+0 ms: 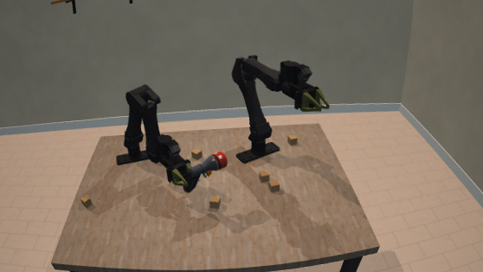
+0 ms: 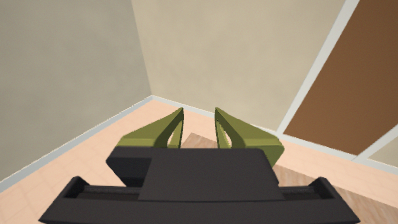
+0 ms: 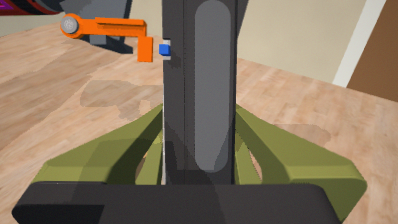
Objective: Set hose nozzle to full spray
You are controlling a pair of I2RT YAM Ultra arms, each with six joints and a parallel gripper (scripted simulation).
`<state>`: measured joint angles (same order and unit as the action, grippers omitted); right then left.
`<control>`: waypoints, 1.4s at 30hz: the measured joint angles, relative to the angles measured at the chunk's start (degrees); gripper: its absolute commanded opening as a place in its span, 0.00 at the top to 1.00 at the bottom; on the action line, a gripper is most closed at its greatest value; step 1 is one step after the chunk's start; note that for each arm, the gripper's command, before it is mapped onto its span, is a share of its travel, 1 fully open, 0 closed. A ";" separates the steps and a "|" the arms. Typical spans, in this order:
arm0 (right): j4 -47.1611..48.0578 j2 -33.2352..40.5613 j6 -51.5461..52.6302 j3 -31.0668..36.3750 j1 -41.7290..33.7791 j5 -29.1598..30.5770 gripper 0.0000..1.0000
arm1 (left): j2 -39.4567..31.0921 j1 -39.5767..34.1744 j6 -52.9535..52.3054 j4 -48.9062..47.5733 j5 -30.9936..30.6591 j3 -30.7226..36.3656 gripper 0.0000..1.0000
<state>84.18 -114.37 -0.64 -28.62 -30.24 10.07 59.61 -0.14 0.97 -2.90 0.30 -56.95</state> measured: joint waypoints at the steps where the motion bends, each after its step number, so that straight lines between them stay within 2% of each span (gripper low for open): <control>1: 0.07 0.15 0.02 -0.02 0.00 0.00 0.64 | -0.11 0.04 0.04 -0.07 0.00 0.00 0.63; 12: 0.04 2.91 0.02 -0.02 0.00 0.00 0.64 | -0.20 0.04 0.15 -0.04 -0.15 0.02 0.63; 42: -2.62 3.17 0.02 0.00 0.00 0.00 0.64 | -0.20 0.04 0.15 -0.04 -0.15 0.02 0.63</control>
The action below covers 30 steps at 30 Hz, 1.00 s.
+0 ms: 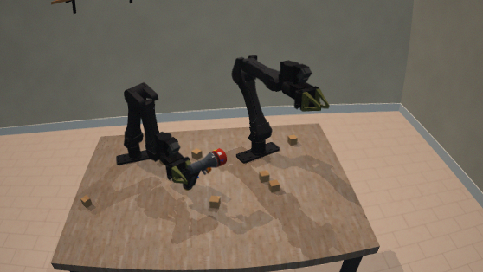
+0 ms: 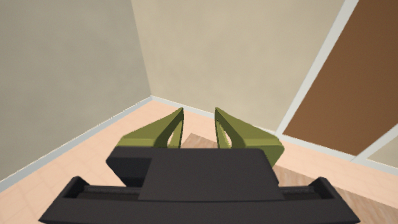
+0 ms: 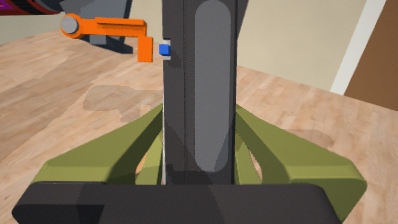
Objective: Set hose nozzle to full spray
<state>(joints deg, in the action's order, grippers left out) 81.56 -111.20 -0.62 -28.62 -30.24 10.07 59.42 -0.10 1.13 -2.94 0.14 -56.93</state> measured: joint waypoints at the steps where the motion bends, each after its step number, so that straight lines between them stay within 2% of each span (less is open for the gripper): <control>1: -0.04 0.00 0.00 0.00 0.00 0.00 0.64 | 0.00 0.00 0.00 0.00 0.00 0.00 0.63; 30: -0.68 0.00 0.00 0.00 -0.22 0.00 0.64 | 0.31 -0.17 -0.20 0.20 0.20 -0.09 0.63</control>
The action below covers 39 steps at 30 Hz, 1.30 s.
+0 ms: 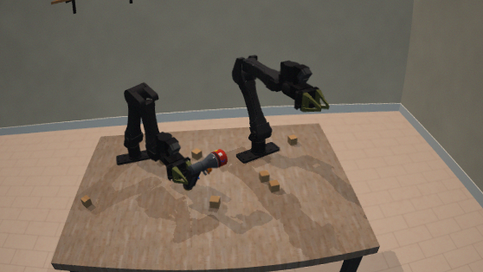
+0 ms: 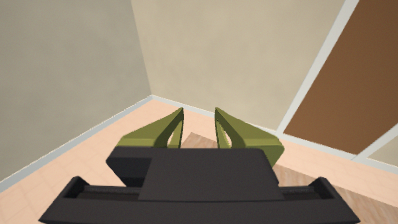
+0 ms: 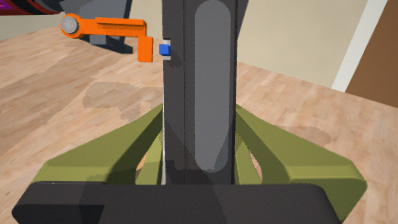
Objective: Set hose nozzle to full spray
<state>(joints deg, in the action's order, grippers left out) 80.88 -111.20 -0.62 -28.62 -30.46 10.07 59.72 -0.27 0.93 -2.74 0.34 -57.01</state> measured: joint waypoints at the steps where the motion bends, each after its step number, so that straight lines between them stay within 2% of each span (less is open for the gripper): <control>1: -0.02 0.00 0.00 0.00 0.00 0.00 0.64 | -0.02 0.00 0.00 0.00 0.00 0.00 0.63; 6: -0.46 0.09 -0.07 -0.07 0.02 -0.04 0.64 | 0.00 0.00 0.00 0.00 0.00 0.00 0.63; 10: -5.46 0.76 -0.74 -0.94 0.52 -1.03 0.64 | 0.00 0.00 0.00 0.00 0.00 0.00 0.63; 39: -67.45 15.65 -7.50 -11.15 6.84 -15.10 0.64 | 0.00 0.00 0.00 0.00 0.00 0.00 0.63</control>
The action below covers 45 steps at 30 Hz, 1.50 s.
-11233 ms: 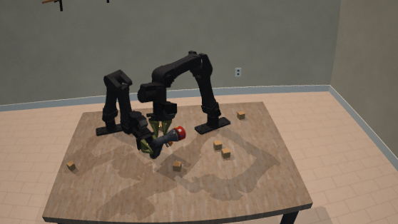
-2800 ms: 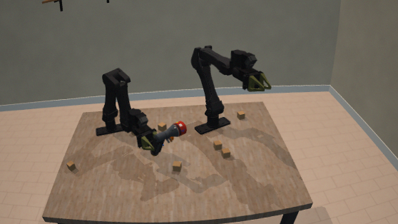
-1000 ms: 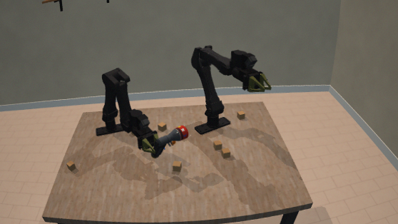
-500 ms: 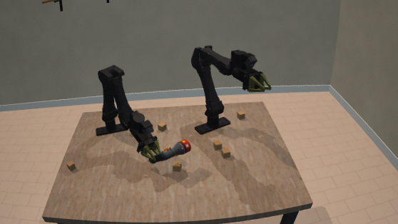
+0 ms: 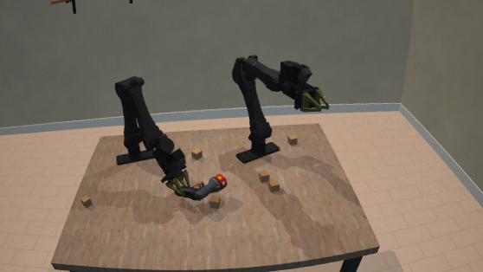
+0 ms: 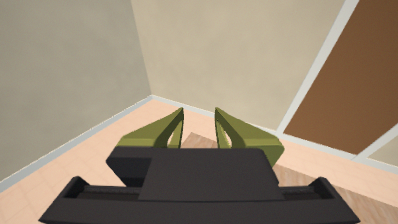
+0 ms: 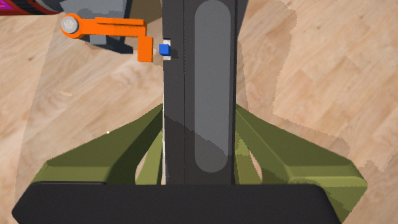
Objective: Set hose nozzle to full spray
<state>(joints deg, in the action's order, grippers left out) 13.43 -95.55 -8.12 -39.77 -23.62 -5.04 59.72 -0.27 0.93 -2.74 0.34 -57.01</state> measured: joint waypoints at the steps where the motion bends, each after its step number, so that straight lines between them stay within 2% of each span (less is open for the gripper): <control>1: -1.90 0.44 -0.22 -0.35 0.22 -0.42 0.64 | 0.00 0.00 0.00 0.00 0.00 0.00 0.63; 27: -41.11 10.54 -4.74 -7.13 4.66 -9.44 0.64 | 0.00 0.00 0.00 0.00 0.00 0.00 0.63; 34: -42.82 11.13 -5.18 -7.98 4.96 -9.94 0.64 | 0.00 0.00 0.00 0.00 0.00 0.00 0.63; 45: -40.48 10.34 -5.29 -6.54 5.07 -10.01 0.64 | 0.00 0.00 0.00 0.00 0.00 0.00 0.63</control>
<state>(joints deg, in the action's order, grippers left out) -27.05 -85.21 -13.41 -46.30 -18.55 -15.05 59.72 -0.27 0.93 -2.74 0.34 -57.01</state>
